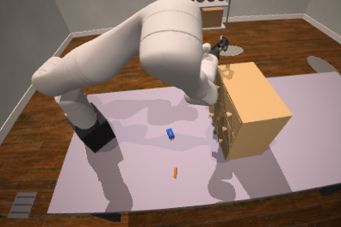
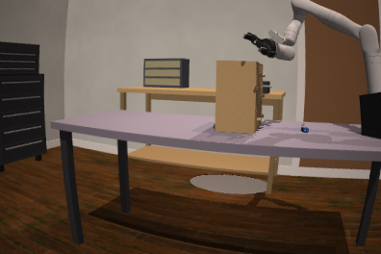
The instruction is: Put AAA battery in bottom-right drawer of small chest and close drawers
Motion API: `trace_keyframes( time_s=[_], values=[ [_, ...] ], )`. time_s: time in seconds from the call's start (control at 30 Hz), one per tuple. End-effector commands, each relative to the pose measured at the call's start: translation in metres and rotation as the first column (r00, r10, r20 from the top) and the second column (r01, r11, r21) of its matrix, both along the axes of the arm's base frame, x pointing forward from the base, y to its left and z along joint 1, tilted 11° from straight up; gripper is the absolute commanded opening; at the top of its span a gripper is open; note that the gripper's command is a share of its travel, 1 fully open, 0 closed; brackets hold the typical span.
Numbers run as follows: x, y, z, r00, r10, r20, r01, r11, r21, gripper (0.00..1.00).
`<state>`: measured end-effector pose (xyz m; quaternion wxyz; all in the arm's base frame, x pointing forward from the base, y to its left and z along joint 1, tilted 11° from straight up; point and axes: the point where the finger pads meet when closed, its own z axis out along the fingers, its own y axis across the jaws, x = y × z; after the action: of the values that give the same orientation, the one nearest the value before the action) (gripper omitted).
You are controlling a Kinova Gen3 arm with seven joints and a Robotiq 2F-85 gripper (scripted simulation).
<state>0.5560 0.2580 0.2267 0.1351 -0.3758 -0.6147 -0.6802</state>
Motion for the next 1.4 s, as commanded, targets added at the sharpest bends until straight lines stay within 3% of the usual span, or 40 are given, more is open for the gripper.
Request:
trace_keyframes(
  time_s=[0.0,0.83,1.1,1.37],
  values=[
    [0.000,0.000,0.001,1.000,0.000,0.002,0.000,1.000,0.000,1.00],
    [-0.004,0.002,0.001,1.000,0.013,0.006,-0.012,1.000,-0.008,1.00],
    [-0.015,0.005,0.002,0.999,0.051,0.017,-0.050,0.998,-0.037,1.00],
    [-0.047,0.012,0.002,0.987,0.154,0.041,-0.148,0.982,-0.121,1.00]
  ],
)
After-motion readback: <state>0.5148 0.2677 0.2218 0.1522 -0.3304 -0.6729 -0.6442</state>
